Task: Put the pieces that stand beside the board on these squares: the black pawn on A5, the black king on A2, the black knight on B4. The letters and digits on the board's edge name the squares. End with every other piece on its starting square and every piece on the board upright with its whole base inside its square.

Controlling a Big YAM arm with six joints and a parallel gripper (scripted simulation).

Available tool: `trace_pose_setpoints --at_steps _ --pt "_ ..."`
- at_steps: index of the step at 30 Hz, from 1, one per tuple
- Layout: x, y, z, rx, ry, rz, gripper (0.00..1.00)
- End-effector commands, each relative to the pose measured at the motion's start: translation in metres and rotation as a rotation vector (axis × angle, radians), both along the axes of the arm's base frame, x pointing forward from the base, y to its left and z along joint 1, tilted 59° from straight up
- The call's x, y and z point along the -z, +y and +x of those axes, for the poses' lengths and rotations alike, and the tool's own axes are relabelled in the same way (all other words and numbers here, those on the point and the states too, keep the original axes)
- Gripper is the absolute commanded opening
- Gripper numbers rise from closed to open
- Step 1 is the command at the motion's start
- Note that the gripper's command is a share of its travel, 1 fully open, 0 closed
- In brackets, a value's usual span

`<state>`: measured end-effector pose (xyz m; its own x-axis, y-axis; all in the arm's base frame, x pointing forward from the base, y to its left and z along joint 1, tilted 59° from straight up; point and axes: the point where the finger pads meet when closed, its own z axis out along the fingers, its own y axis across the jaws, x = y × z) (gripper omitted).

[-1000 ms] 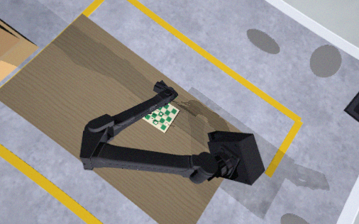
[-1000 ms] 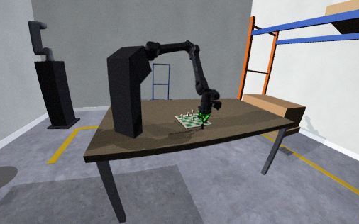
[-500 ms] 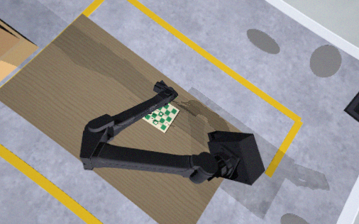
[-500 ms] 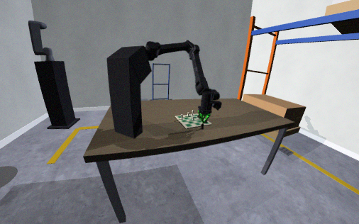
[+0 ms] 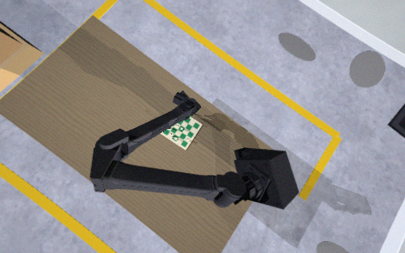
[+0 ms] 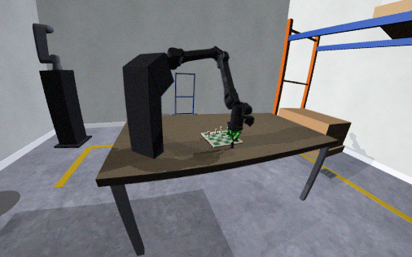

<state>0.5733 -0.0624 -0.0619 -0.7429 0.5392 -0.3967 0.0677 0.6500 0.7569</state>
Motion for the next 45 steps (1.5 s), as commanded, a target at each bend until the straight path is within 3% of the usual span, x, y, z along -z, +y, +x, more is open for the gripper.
trace_pose_setpoints --at_steps 1,45 --pt "0.0078 0.0086 -0.0024 -0.006 0.01 0.005 0.35" --pt "0.011 0.0105 -0.0076 -0.006 0.019 0.008 0.35"
